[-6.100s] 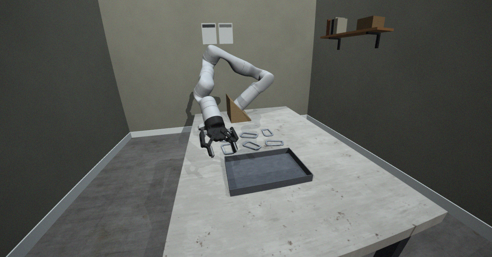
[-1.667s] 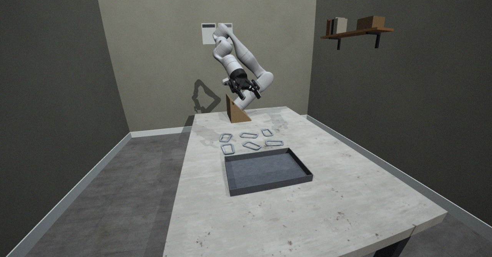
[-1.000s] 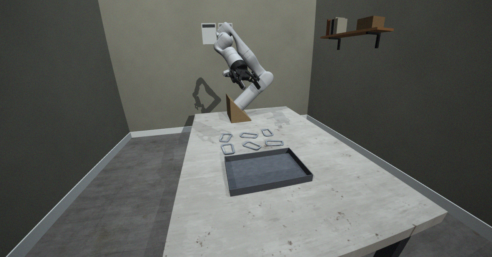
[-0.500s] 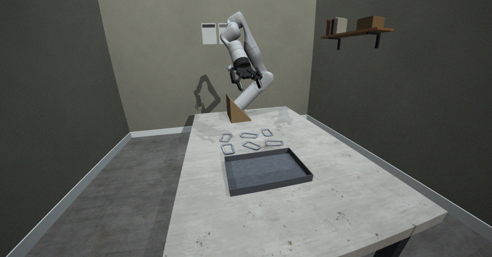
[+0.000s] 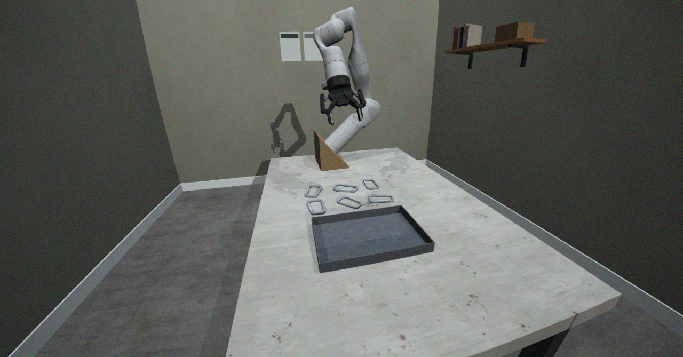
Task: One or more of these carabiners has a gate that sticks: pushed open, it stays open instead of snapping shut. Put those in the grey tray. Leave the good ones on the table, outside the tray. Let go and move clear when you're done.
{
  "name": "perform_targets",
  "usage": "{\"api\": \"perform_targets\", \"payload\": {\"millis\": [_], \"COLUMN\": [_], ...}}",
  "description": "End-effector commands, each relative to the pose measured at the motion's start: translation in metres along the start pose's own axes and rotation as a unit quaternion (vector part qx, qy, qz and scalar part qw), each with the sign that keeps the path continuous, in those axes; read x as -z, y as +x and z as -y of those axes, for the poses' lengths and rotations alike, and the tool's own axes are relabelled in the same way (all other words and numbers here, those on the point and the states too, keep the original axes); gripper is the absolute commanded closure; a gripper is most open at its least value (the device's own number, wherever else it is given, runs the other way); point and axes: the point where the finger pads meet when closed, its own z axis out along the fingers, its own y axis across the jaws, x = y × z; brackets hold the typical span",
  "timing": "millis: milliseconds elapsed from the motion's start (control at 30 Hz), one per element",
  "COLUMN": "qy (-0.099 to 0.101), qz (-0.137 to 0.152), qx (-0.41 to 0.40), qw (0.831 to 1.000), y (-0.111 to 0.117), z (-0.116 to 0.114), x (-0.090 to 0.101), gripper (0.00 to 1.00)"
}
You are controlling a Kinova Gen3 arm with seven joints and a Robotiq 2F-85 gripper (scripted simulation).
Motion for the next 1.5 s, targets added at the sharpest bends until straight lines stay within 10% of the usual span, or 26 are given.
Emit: {"api": "perform_targets", "payload": {"millis": [0,100,133,667,700,1233,1267,1467], "qy": [0.006,0.006,0.045,0.054,0.089,0.089,0.09,0.09], "qz": [-0.015,-0.015,-0.106,-0.129,-0.213,-0.213,-0.208,-0.208], "qx": [0.009,0.009,-0.088,-0.111,-0.189,-0.189,-0.191,-0.191], "qw": [1.0,1.0,0.989,0.984,0.955,0.955,0.955,0.955], "y": [-0.006,-0.006,-0.003,-0.003,0.001,0.001,0.046,0.046], "z": [-0.004,-0.004,-0.001,-0.001,0.003,0.003,0.034,0.034], "x": [-0.006,-0.006,-0.001,-0.001,0.007,0.007,-0.013,-0.013], "gripper": [0.0,0.0,0.0,0.0,0.0,0.0,0.0,0.0]}}
